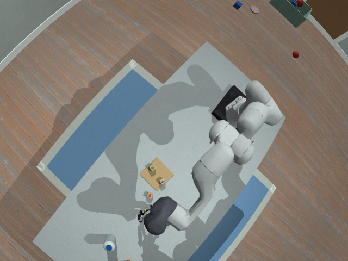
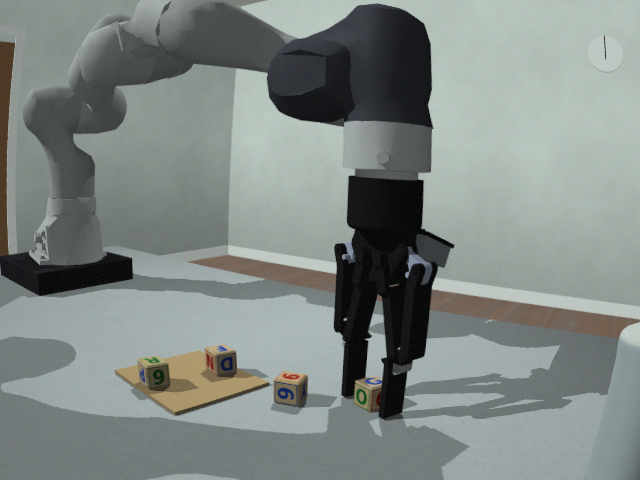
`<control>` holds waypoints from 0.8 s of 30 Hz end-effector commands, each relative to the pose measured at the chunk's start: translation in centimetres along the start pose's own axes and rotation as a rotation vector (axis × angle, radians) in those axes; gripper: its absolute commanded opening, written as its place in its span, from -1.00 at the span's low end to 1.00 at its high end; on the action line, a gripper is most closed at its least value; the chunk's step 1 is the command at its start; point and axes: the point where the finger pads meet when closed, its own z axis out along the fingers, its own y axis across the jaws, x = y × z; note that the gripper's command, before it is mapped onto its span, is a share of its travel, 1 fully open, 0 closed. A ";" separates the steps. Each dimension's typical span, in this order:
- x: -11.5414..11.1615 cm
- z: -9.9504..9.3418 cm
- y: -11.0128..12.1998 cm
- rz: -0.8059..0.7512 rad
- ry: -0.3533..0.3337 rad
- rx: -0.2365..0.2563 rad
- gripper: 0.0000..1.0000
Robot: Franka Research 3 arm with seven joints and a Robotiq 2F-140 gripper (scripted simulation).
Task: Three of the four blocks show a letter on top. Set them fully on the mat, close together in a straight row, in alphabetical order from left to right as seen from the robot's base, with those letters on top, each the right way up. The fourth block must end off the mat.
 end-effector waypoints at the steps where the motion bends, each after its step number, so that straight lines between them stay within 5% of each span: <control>1: 0.0 -0.1 0.2 -0.004 -0.002 -0.006 -0.08; 3: 0.0 -0.1 0.2 -0.004 -0.002 -0.006 -0.08; 4: 0.0 -0.1 0.2 -0.004 -0.002 -0.006 -0.30; 20: 0.0 -0.1 0.2 -0.004 -0.002 -0.006 -0.30; 21: 0.0 -0.1 0.2 -0.004 -0.002 -0.006 -0.51; 24: 0.0 -0.1 0.2 -0.004 -0.002 -0.006 -0.51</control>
